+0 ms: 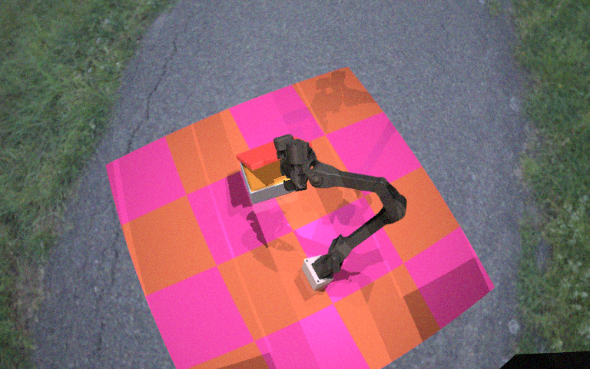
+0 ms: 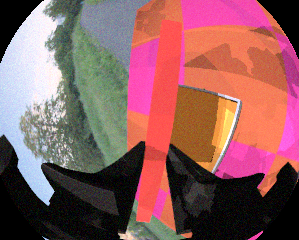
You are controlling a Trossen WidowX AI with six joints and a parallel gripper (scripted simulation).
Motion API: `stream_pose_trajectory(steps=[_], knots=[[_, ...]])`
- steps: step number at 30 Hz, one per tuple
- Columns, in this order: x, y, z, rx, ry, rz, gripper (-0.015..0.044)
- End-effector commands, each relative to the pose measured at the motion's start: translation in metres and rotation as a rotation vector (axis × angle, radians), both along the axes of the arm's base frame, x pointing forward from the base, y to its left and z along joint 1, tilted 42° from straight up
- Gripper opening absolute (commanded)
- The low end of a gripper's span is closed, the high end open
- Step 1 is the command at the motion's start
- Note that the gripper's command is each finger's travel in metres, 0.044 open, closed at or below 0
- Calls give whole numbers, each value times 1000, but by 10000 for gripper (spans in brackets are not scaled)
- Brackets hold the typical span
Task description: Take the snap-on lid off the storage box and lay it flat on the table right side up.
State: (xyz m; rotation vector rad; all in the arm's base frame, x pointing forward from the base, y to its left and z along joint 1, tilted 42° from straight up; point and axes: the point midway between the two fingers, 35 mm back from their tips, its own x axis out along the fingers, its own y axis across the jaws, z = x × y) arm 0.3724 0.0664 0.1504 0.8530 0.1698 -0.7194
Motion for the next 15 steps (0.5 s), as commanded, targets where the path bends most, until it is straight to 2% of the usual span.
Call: stream_pose_trajectory(steps=[1,15], knots=[[-2,-4,6,4,-4,5,0],[-9,-24,24,2,-3,5,0]])
